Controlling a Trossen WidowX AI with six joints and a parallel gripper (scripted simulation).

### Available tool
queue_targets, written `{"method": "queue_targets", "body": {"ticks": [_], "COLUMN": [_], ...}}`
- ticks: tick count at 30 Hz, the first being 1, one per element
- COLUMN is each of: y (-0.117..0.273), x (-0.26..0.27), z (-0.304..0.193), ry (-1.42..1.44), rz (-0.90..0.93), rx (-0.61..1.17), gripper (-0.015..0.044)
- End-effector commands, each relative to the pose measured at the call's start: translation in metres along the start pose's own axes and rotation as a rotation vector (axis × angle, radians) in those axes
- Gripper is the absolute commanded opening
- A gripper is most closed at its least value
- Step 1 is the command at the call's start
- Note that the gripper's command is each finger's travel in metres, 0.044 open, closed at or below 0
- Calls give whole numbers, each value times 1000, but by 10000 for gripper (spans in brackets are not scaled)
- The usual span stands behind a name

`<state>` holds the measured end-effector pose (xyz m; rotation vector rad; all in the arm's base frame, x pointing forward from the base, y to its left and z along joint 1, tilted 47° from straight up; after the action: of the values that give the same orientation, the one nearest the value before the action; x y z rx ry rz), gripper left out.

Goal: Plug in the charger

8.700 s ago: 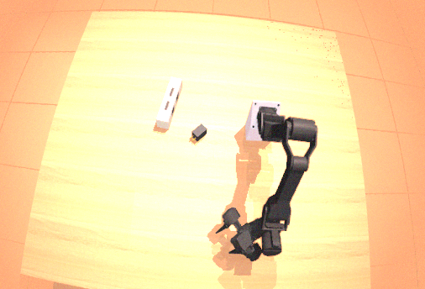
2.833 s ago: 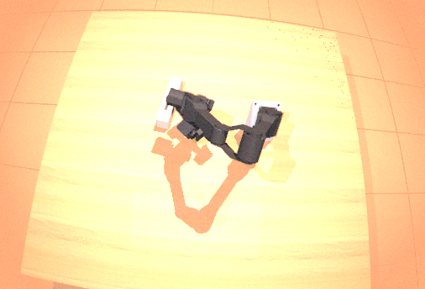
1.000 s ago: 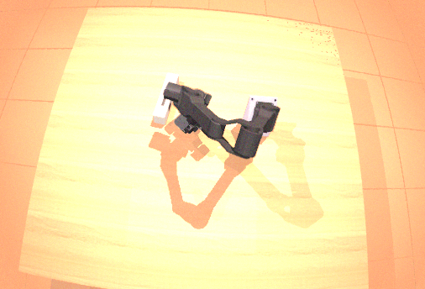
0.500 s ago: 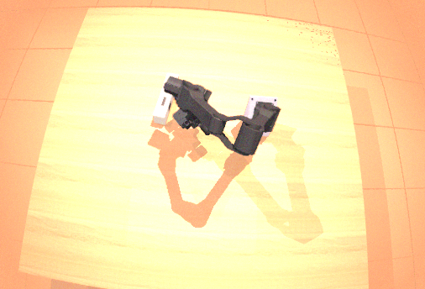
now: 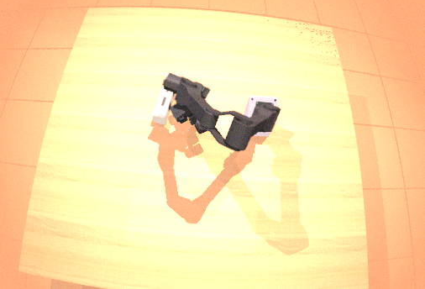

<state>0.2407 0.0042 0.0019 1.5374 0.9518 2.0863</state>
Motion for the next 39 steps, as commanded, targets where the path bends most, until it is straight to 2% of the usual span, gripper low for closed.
{"method": "queue_targets", "body": {"ticks": [1,32,39], "y": [-3,-30,-30], "x": [-5,-38,-41], "z": [0,-7,-3], "ry": [-73,-582,-589], "rz": [7,41,41], "rx": [-5,8,8], "gripper": [0,0,0]}}
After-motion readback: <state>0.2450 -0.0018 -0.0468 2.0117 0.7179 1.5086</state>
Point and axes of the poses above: the point midway between the two fingers, 35 mm back from their tips, its own y axis back along the fingers, its own x axis across the jaws, z = x × y, the point moved 6 cm from there along y, back along the fingers, and after that the axes turned 9 degrees about -y, right-handed, at the moved point
